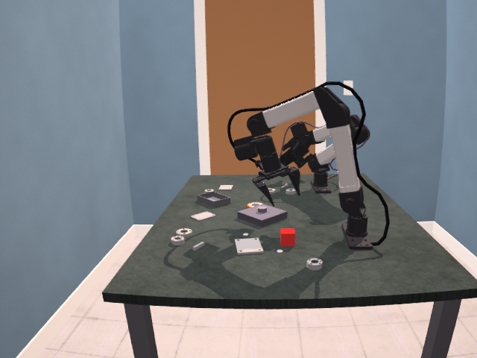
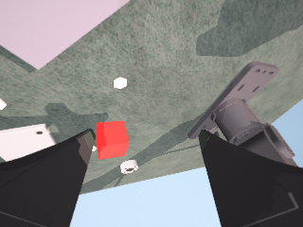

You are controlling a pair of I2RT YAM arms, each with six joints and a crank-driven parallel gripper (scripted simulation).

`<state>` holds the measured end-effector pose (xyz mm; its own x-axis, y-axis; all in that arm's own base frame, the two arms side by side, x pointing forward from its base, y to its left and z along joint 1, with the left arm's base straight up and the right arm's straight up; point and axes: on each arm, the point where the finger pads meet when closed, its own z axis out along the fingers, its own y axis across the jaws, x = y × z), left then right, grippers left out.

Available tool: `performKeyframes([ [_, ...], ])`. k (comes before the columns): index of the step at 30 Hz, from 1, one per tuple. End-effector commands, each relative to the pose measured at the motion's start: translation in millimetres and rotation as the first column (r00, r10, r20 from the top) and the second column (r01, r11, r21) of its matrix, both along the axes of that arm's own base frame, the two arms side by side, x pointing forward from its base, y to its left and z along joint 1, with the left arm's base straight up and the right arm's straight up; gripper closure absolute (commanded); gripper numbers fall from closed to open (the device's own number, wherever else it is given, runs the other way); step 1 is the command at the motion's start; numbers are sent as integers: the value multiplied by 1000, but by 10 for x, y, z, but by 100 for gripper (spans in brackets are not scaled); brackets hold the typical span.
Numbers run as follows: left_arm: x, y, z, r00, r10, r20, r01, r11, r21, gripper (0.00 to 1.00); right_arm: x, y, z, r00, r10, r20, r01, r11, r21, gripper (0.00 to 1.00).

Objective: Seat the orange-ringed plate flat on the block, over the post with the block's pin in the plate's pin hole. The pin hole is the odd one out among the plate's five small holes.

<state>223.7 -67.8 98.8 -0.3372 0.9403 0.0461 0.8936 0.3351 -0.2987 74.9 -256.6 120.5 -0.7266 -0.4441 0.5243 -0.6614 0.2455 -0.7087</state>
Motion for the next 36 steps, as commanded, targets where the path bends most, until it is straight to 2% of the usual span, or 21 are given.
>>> performKeyframes([
  [1, 8, -4, 16, 1000, 0, 7, 0, 1000, -3, 0, 6, -8, 27, 1000, 0, 5, 0, 1000, -6, 0],
  [18, 8, -4, 16, 1000, 0, 7, 0, 1000, -3, 0, 6, -8, 27, 1000, 0, 5, 0, 1000, -6, 0],
  [19, 8, -4, 16, 1000, 0, 7, 0, 1000, -3, 14, 6, -8, 27, 1000, 0, 5, 0, 1000, -6, 0],
  [35, 8, -4, 16, 1000, 0, 7, 0, 1000, -3, 14, 6, -8, 27, 1000, 0, 5, 0, 1000, -6, 0],
  [36, 106, -101, -41, 1000, -25, 14, 25, 999, -22, 14, 149, -50, 195, 997, 24, 69, -22, 999, -29, 0],
])
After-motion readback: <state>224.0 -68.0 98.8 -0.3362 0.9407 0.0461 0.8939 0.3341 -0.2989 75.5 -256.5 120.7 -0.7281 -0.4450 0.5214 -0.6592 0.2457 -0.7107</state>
